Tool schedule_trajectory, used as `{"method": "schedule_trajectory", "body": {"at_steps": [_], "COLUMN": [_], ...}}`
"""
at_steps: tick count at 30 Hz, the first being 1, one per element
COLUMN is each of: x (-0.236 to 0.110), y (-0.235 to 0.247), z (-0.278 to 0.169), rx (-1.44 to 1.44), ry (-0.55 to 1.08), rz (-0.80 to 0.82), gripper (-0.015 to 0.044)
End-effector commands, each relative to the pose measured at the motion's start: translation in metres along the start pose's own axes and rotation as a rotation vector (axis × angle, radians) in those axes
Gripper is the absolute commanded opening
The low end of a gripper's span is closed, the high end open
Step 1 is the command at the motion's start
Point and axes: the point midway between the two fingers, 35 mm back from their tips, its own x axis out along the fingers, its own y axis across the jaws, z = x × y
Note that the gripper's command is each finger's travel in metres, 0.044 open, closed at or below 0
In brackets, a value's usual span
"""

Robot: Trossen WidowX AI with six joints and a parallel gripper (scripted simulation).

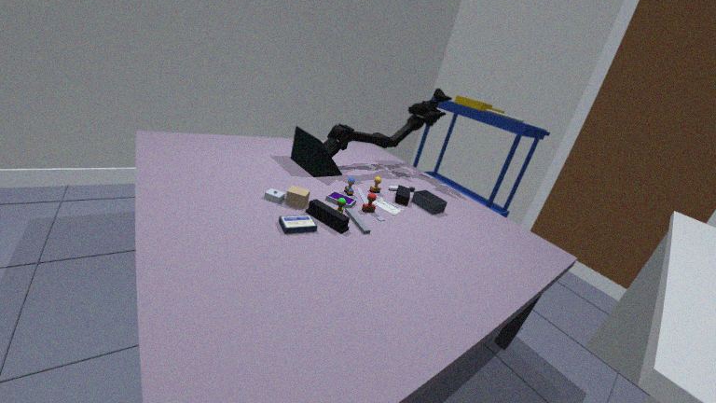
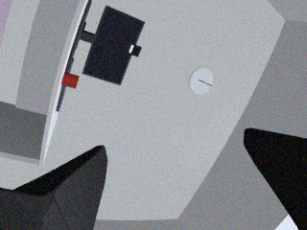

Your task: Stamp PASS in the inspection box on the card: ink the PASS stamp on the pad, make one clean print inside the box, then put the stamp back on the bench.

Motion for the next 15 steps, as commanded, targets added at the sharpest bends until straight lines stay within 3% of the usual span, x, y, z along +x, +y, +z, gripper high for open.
{"method": "schedule_trajectory", "body": {"at_steps": [1, 7, 15], "x": [0.0, 0.013, 0.049], "y": [-0.001, -0.028, -0.049], "z": [-0.001, -0.054, -0.146], "rx": [0.003, 0.16, 0.45], "ry": [0.0, 0.015, 0.068], "rz": [0.001, 0.036, 0.115], "gripper": [0.0374, 0.0216, 0.0215]}}
